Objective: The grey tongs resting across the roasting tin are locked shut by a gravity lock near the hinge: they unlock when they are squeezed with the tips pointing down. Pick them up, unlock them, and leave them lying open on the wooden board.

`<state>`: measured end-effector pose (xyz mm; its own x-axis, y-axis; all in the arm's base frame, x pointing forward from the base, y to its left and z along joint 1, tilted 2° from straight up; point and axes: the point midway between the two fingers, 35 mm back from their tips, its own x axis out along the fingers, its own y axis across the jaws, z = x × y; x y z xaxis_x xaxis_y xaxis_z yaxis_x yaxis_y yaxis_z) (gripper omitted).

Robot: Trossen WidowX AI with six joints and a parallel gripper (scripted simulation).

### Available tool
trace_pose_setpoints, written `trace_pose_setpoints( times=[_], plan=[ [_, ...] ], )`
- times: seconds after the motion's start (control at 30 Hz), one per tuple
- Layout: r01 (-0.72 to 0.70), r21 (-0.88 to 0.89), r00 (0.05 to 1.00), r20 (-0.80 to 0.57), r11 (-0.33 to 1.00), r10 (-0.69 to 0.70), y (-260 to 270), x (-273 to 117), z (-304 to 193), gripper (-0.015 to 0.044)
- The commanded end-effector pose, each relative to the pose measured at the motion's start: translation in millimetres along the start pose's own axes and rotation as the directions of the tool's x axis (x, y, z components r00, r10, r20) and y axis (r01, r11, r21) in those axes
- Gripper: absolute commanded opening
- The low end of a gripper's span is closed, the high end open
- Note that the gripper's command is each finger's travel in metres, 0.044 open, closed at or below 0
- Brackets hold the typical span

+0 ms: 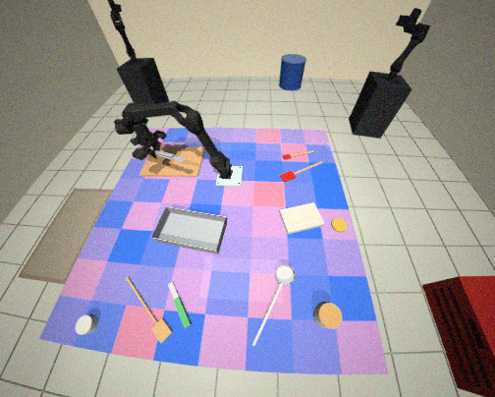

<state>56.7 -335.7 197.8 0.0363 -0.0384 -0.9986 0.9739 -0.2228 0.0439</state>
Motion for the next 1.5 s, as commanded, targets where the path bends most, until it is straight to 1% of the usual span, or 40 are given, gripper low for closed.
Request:
trace_pose_setpoints(
  times=[0.0, 0.57, 0.93, 1.07, 1.47],
  plan=[
    [-0.005, -0.077, 1.000, 0.007, 0.997, 0.005, -20, -3, 10, -0.0150],
    [0.004, -0.350, 1.000, 0.008, 0.937, -0.002, -111, -3, 33, -0.0150],
    [0.004, -0.359, 1.000, 0.011, 0.933, 0.000, -115, -3, 33, -0.0150],
    [0.001, -0.348, 0.998, 0.052, 0.937, 0.019, -116, -4, 35, -0.0150],
    [-0.030, -0.299, 0.955, 0.274, 0.954, 0.116, -119, -12, 41, -0.0150]
  ],
)
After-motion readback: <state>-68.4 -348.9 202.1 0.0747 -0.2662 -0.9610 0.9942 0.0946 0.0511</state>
